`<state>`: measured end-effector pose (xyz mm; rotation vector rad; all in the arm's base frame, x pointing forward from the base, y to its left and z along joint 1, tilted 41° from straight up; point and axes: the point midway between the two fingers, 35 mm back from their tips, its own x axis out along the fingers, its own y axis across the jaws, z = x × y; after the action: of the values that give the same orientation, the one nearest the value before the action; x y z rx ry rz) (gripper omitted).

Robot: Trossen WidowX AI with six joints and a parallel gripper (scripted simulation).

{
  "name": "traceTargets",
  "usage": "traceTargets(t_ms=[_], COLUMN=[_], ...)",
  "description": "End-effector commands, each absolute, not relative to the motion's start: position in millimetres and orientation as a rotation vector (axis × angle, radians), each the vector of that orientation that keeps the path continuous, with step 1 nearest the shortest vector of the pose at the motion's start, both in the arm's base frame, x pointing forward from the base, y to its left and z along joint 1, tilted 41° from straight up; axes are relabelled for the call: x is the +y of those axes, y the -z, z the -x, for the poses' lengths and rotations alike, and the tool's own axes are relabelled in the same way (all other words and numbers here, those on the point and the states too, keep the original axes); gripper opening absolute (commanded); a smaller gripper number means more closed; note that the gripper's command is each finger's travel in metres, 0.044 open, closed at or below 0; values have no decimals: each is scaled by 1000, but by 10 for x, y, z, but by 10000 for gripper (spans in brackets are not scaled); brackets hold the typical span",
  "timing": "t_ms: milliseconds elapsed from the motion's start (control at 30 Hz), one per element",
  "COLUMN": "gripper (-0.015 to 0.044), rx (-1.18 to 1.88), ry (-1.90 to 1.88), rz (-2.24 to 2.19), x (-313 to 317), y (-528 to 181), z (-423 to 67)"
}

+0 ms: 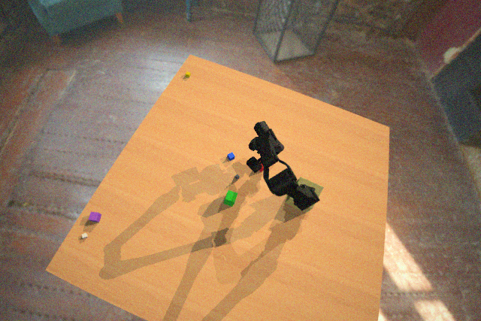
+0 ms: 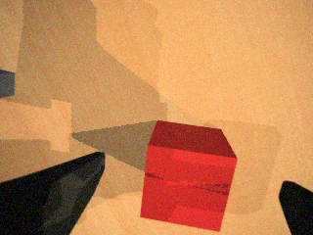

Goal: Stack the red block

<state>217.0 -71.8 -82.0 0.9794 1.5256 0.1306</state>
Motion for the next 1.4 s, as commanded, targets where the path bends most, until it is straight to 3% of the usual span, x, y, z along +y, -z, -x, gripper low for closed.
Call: traceTargets(t_ms=[0,1000,1300,1367], gripper=[440,440,204,190], rx=[1538,1538,1538,1538], ry=[-136,-138,-138,-138], rz=[-993,-994,-994,-994], x=[-633,-501,-501,-501], y=[876,1011,1011,1011], z=[-2146,-2156,-2156,-2156])
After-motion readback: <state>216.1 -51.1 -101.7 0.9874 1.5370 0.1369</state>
